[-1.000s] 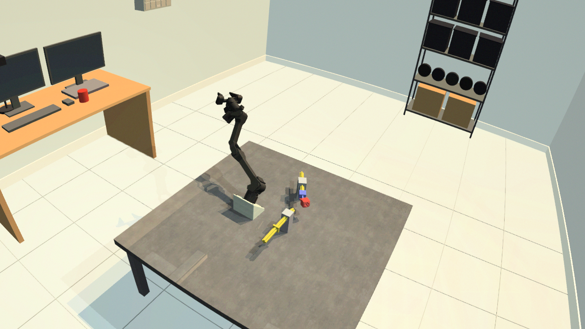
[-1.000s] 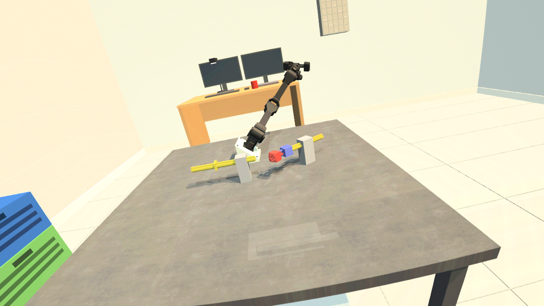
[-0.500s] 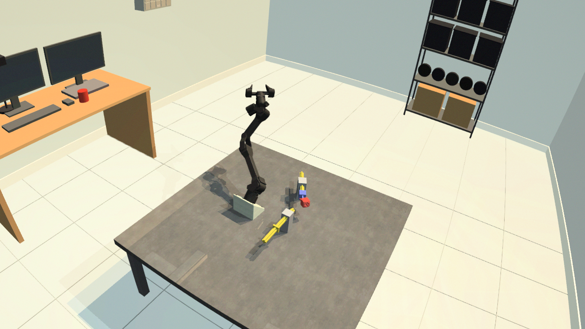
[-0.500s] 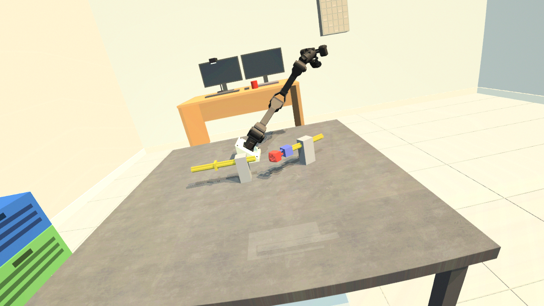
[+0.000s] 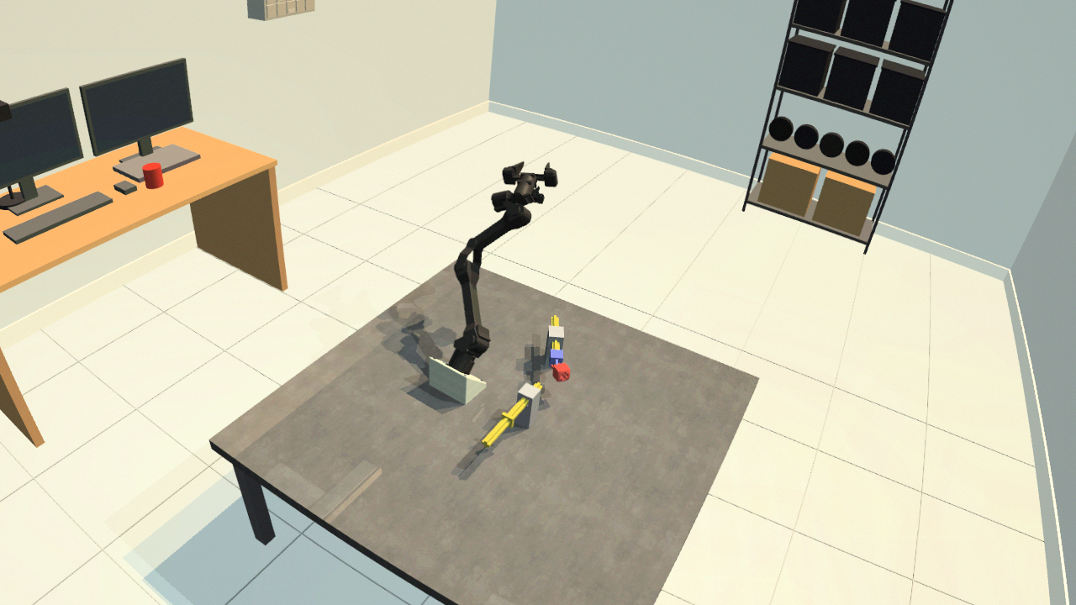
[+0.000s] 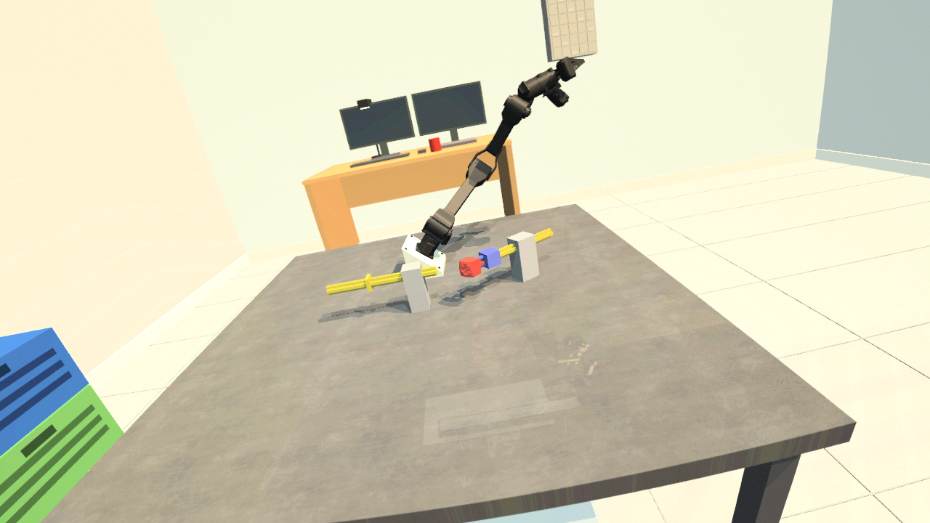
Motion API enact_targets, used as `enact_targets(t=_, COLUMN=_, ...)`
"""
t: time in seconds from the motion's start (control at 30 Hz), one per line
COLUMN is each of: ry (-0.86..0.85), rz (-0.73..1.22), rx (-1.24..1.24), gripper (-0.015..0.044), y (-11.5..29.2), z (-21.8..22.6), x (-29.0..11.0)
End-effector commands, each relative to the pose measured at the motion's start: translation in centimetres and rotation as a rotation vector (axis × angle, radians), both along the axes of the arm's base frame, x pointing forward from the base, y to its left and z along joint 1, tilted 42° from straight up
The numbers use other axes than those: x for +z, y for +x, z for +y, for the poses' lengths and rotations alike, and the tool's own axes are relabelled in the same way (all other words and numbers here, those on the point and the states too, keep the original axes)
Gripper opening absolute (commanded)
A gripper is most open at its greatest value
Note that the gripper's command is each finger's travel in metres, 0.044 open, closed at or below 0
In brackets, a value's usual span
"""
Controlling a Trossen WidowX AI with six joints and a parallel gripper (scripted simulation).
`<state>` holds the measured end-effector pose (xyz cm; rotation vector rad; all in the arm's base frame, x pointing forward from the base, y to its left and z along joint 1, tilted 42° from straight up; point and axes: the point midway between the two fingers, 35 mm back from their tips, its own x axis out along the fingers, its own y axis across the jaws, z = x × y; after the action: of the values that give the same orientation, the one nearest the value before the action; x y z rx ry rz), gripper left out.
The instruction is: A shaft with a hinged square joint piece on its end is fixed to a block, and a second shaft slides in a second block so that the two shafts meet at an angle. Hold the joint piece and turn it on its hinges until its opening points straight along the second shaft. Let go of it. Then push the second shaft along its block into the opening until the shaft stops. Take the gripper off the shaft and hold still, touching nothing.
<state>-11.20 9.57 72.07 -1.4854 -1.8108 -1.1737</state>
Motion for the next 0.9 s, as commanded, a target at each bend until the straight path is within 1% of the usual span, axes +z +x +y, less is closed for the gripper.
enact_targets(t=0.0, ry=-0.007, rz=0.039, rx=-0.105, gripper=0.044, y=4.6, z=-0.4, x=-0.1)
enact_targets(t=0.23, ry=-0.047, rz=0.12, rx=-0.323, gripper=0.044, y=14.5, z=-1.7, x=-1.7)
enact_targets(t=0.47, ry=-0.123, rz=0.19, rx=-0.531, gripper=0.044, y=23.9, z=-3.7, x=-5.1)
enact_targets(t=0.7, ry=-0.242, rz=0.255, rx=-0.721, gripper=0.044, y=32.8, z=-6.3, x=-10.7)
enact_targets(t=0.87, ry=-0.349, rz=0.31, rx=-0.832, gripper=0.044, y=38.5, z=-8.6, x=-16.4)
